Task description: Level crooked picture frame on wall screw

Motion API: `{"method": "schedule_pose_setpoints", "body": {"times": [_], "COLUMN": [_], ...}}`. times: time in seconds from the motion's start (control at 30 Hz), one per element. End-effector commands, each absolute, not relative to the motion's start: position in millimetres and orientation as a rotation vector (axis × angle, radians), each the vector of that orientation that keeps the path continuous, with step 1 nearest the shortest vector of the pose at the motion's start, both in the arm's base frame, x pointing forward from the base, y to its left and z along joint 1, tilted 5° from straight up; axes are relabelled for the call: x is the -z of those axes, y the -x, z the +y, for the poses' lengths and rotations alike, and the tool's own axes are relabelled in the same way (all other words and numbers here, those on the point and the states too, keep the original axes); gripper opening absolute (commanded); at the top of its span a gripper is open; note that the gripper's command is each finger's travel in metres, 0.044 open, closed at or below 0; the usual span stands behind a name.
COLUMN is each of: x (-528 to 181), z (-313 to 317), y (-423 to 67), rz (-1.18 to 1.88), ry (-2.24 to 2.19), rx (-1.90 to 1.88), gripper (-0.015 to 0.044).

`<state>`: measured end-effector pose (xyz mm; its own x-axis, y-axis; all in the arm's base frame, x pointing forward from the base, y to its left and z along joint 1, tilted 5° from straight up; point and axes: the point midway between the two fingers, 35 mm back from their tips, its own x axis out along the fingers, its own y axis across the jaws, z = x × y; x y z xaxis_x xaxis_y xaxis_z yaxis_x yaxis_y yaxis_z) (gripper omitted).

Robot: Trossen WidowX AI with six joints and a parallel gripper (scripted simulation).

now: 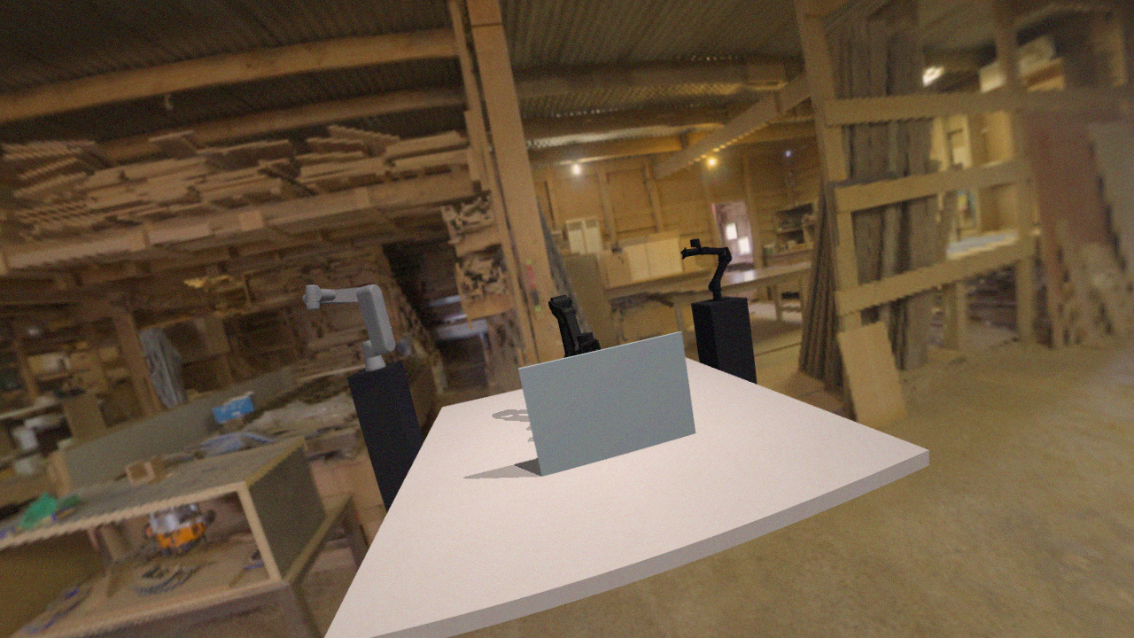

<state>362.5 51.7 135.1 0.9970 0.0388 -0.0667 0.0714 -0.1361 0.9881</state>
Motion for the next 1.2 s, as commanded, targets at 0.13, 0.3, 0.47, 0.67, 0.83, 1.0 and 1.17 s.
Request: {"method": "schedule_pose_setpoints", "body": {"times": [0.13,0.3,0.47,0.67,0.83,1.0,1.17], "x": [-137,-137,-137,-137,-136,-136,-136], "z": [52,53,53,53,54,54,54], "y": [-364,-369,-377,-387,-395,-402,-403], "rz": [0.08,0.08,0.079,0.079,0.078,0.078,0.078], "ry": [-1.705,-1.705,-1.706,-1.706,-1.706,-1.706,-1.706], "rx": [0.02,0.02,0.019,0.018,0.018,0.017,0.017], "gripper": [0.026,0.026,0.026,0.026,0.026,0.026,0.026]}}
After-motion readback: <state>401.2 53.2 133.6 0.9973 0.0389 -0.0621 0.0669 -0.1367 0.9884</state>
